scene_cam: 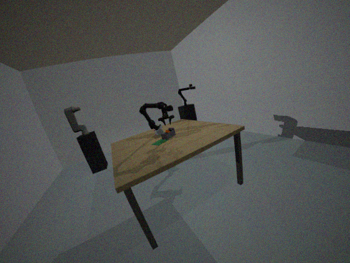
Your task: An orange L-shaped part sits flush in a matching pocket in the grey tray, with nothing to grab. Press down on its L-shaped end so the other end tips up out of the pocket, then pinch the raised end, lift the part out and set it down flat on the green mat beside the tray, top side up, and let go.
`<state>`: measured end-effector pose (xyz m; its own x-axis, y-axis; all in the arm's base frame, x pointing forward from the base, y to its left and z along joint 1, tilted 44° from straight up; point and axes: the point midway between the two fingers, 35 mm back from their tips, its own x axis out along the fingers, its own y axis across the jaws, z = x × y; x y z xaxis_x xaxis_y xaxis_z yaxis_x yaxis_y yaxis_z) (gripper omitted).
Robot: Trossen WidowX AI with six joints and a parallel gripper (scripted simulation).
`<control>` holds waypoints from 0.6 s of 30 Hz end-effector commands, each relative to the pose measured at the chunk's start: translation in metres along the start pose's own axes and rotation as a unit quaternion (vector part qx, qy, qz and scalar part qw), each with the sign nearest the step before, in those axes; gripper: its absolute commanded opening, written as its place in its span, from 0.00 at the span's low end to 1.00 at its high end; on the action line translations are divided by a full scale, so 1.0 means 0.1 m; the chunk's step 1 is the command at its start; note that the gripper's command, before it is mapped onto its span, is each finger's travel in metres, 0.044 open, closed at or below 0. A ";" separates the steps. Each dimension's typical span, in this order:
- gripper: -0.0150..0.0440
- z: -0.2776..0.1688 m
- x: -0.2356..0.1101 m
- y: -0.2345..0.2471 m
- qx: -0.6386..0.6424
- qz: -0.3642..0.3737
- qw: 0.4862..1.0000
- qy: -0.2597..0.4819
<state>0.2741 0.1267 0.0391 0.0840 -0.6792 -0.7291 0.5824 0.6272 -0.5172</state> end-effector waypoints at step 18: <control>0.73 0.28 0.26 -0.12 0.261 -0.001 0.965 -0.002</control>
<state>0.2935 0.1040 0.0490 0.0969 -0.6741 -0.7323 0.9102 0.3577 -0.2088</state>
